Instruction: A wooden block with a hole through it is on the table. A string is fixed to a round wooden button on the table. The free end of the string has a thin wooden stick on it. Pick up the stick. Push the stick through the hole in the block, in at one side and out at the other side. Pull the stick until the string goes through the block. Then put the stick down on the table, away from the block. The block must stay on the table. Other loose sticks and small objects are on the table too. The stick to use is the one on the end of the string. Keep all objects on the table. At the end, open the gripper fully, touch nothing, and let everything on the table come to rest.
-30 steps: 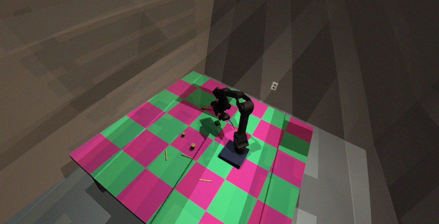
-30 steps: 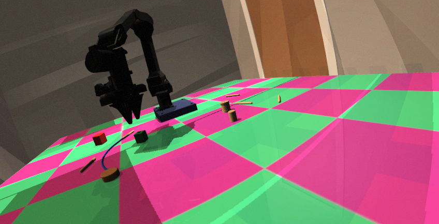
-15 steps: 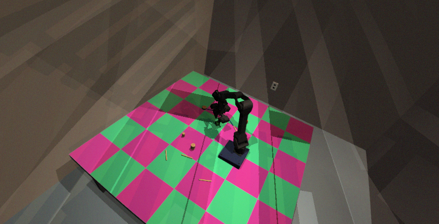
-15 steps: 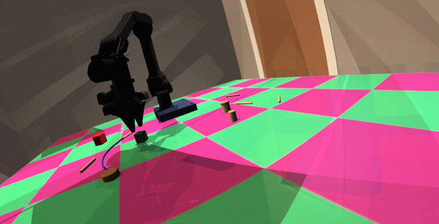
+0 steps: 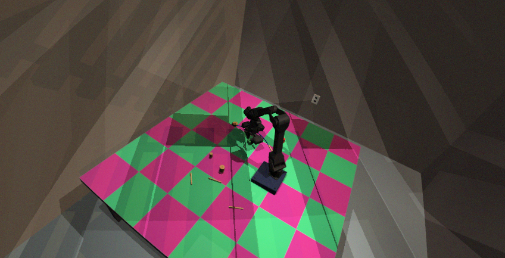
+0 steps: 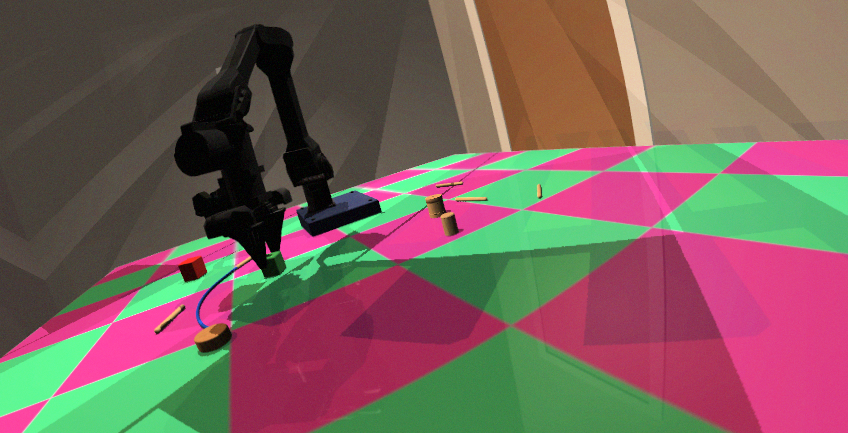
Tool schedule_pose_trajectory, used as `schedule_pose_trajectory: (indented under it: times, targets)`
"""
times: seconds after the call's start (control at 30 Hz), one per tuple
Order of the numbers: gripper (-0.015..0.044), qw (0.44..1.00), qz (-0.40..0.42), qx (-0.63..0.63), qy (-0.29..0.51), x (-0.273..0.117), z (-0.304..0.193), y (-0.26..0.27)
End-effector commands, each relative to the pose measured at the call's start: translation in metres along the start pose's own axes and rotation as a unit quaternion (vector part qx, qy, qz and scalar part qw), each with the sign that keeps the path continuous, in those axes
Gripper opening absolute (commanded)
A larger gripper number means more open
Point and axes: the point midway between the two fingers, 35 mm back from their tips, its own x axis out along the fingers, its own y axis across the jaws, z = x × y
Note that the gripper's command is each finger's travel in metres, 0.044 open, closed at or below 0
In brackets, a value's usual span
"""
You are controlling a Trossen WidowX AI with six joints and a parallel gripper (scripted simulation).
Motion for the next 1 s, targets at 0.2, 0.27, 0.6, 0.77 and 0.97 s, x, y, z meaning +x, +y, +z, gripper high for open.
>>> schedule_pose_trajectory:
  times: [0.2,0.27,0.6,0.77,0.97]
  targets:
    - [0.0236,1.0,-0.005,0.003,-0.001,0.0034,0.0004,-0.003]
    - [0.0236,1.0,-0.005,0.003,-0.001,0.0034,0.0004,-0.003]
    - [0.0105,1.0,-0.003,0.0,0.0,0.0022,0.0,-0.0017]
    - [0.0052,1.0,-0.003,0.0,0.0,0.0022,0.0,-0.0017]
    - [0.0,1.0,-0.003,0.0,0.0,0.0022,0.0,-0.0017]
